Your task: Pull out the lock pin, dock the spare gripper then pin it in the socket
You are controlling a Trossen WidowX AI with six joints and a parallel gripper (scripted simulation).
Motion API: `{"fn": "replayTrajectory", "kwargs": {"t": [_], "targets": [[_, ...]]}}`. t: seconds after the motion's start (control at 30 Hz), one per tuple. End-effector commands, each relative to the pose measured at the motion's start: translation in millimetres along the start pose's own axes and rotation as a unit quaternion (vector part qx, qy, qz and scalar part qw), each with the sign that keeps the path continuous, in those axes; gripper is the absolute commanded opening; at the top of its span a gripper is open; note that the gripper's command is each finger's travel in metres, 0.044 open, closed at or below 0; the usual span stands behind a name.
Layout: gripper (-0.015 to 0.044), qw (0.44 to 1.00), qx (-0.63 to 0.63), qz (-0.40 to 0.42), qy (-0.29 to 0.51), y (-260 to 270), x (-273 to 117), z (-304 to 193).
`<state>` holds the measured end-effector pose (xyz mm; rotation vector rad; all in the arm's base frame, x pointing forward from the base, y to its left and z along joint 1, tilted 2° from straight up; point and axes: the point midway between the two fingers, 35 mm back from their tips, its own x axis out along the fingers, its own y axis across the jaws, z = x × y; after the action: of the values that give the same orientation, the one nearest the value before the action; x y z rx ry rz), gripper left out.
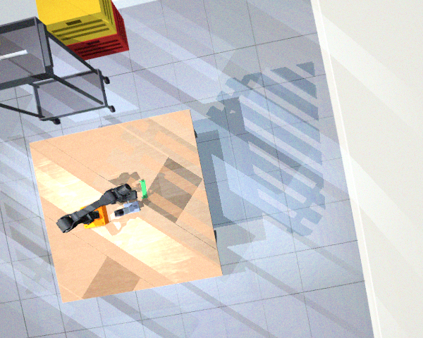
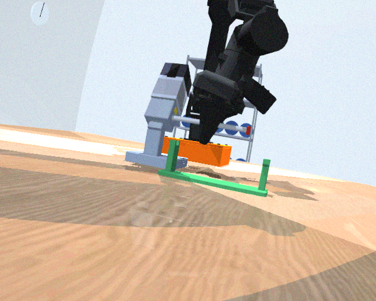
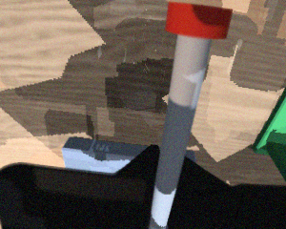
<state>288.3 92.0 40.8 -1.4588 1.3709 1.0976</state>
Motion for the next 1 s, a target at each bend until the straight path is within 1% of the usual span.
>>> {"fn": "replayTrajectory", "kwargs": {"t": [0.0,0.97], "targets": [[0.0,1.0,-0.001,-0.001,-0.001,-0.6,0.4,-2.9],[0.0,1.0,-0.002,0.005,-0.001,-0.9,5.4,-21.5]]}}
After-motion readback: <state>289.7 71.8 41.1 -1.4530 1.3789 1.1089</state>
